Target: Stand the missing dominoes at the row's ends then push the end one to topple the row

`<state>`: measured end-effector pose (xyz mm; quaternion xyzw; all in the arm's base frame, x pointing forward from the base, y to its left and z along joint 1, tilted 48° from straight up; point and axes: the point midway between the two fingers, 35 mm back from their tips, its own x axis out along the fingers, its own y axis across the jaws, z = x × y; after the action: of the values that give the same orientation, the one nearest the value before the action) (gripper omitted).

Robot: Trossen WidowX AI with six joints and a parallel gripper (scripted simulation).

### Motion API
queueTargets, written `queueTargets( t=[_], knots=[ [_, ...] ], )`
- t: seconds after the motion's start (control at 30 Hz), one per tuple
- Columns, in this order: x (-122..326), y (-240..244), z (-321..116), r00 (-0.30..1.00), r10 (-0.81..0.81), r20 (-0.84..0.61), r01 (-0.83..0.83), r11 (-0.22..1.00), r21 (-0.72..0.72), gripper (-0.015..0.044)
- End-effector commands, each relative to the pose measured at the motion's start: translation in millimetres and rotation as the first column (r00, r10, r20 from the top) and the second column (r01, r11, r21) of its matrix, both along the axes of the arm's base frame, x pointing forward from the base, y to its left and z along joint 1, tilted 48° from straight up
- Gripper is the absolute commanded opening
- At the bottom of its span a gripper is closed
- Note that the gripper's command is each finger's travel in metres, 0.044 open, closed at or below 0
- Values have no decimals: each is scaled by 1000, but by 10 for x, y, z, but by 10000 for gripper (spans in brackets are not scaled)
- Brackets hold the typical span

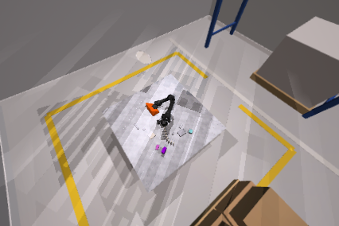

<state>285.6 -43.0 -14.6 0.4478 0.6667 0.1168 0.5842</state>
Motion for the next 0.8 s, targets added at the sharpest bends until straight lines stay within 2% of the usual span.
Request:
queueTargets(
  t=[0.0, 0.4, 0.53, 0.77],
  knots=[
    [-10, 17, -5, 1000, -3, -4, 3, 1000, 5, 133],
    [-10, 17, -5, 1000, -3, -4, 3, 1000, 5, 440],
    [2, -59, 46, 1000, -4, -5, 4, 1000, 2, 440],
    [-66, -816, 703, 1000, -4, -7, 4, 1000, -7, 440]
  ],
)
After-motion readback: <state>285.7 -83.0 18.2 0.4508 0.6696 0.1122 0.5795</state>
